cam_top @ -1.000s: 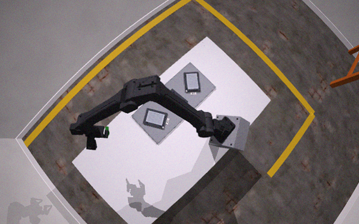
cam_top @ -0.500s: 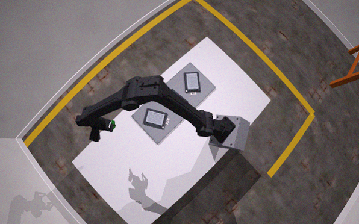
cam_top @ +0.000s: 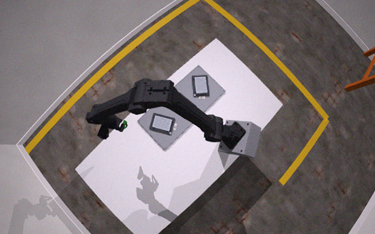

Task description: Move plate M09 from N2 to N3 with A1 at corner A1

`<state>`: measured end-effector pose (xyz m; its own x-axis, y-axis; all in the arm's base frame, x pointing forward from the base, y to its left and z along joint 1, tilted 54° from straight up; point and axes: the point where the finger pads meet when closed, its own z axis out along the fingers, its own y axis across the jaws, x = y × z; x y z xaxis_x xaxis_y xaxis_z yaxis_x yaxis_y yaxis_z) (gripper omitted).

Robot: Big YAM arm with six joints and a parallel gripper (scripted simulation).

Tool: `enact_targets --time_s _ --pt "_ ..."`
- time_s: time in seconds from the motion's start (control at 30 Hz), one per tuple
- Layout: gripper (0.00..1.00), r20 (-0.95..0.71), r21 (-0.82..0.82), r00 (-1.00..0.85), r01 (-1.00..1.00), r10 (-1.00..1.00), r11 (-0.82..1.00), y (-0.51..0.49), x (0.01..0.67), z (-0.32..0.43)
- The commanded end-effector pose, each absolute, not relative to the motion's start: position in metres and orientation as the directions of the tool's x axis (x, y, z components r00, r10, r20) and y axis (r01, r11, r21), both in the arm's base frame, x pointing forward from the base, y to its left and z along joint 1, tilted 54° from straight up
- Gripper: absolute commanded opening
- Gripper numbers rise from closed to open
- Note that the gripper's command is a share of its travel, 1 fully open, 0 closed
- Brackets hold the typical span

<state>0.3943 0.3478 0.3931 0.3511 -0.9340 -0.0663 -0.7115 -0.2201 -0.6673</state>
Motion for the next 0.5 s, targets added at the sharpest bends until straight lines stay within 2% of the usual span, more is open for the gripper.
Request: enact_targets --time_s 0.0,0.13,0.27,0.3,0.47 --pt "1.0 -0.128 -0.661 0.269 -0.74 -0.955 -0.12 0.325 0.391 0.404" --pt "1.0 -0.134 -0.62 0.211 -0.78 -0.968 -0.084 0.322 0.4 0.383" --pt "1.0 -0.173 -0.573 0.092 -0.819 -0.981 0.024 0.306 0.405 0.372" --pt "1.0 -0.196 -0.596 0.097 -0.802 -0.976 0.04 0.295 0.399 0.389" --pt "1.0 -0.215 -0.595 0.069 -0.8 -0.974 0.074 0.276 0.406 0.38"
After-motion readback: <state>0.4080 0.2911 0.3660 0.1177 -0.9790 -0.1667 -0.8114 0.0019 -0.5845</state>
